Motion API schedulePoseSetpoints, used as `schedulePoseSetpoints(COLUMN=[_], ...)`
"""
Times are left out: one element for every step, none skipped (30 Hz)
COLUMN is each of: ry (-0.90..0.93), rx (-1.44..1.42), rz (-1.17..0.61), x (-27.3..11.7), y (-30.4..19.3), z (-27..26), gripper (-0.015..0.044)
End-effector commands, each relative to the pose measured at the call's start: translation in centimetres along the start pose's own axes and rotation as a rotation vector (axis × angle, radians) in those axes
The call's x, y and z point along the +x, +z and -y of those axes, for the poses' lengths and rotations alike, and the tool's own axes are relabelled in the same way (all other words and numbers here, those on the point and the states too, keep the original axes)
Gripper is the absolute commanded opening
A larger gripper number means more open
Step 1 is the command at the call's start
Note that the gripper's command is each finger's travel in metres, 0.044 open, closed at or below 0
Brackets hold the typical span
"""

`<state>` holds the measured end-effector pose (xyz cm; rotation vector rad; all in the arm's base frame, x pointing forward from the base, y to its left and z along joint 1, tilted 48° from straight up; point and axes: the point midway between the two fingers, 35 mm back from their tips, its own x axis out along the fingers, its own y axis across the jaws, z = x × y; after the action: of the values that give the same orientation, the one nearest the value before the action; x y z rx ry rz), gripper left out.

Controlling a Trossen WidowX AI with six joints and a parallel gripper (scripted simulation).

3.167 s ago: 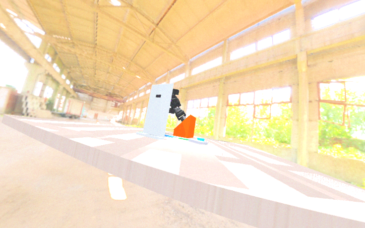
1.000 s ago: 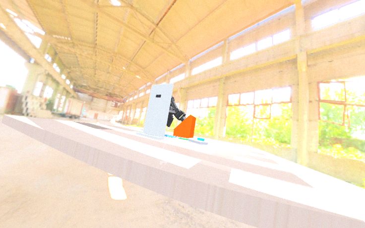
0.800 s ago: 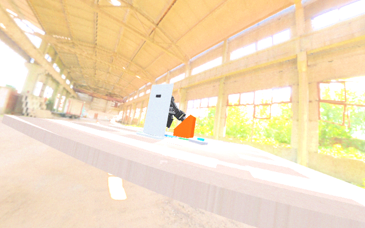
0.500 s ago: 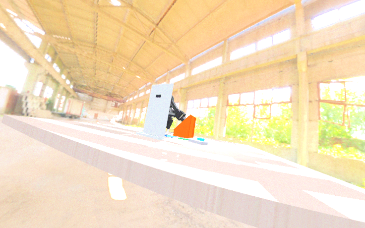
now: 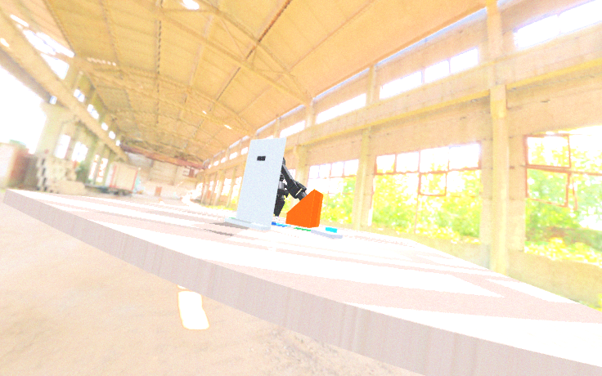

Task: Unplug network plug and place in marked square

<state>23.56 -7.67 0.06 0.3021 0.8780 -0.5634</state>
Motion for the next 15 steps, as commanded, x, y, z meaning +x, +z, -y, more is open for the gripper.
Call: schedulePoseSetpoints(ry=[0.001, 0.001, 0.001, 0.001, 0.001, 0.001, 0.001, 0.001, 0.001, 0.001, 0.001, 0.001, 0.001, 0.001, 0.001], rx=[-0.003, -0.003, -0.003, -0.003, -0.003, -0.003, -0.003, -0.004, -0.004, -0.004, -0.004, -0.004, -0.004, -0.004, -0.004], rz=[-0.005, -0.005, -0.005, -0.004, -0.004, -0.004, -0.003, -0.003, -0.003, -0.003, -0.003, -0.003, -0.003, -0.003, -0.003], x=[0.42, 0.49, 0.56, 0.64, 0.71, 0.78, 0.85, 0.91, 0.95, 0.96, 0.96, 0.97, 0.99, 1.02, 1.04], y=[-0.25, -0.26, -0.27, -0.28, -0.28, -0.29, -0.3, -0.31, -0.32, -0.32, -0.3, -0.26, -0.23, -0.22, -0.2], z=[0.42, 0.49, 0.57, 0.64, 0.72, 0.79, 0.87, 0.93, 0.97, 0.98, 0.98, 0.98, 0.99, 1.0, 1.03], gripper=[0.0, 0.0, 0.0, 0.0, 0.0, 0.0, 0.0, 0.0, 0.0, 0.0, 0.0, 0.0, 0.0, 0.0, 0.0])
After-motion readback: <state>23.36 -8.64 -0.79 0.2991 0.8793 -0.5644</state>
